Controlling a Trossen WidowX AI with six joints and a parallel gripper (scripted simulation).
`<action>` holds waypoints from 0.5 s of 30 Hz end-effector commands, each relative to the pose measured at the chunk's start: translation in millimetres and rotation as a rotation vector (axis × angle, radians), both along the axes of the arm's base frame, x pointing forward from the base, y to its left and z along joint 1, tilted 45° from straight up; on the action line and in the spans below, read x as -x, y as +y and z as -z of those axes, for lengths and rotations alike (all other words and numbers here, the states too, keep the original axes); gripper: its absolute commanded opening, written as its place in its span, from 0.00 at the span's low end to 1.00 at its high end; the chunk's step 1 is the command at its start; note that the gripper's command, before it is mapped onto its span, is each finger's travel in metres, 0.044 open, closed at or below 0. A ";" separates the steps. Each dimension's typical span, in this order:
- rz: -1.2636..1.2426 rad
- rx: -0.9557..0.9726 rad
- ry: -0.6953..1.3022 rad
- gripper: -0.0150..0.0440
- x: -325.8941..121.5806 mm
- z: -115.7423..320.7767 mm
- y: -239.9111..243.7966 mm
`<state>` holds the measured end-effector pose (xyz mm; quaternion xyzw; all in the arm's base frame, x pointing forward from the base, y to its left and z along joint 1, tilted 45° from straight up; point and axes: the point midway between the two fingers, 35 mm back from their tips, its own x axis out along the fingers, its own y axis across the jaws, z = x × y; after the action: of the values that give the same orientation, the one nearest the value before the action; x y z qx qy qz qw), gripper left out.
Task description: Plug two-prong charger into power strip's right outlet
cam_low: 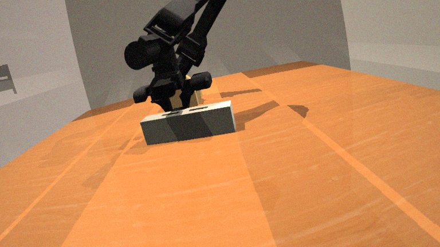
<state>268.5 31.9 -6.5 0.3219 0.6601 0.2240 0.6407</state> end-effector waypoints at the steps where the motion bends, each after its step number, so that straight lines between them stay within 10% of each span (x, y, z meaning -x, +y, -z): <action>1: 0.005 -0.003 0.001 0.25 -2.6 -1.1 -0.1; 15: 0.005 -0.003 0.001 0.25 -5.8 -1.2 -0.7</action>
<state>271.6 31.6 -6.1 0.3233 0.6606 0.2247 0.6392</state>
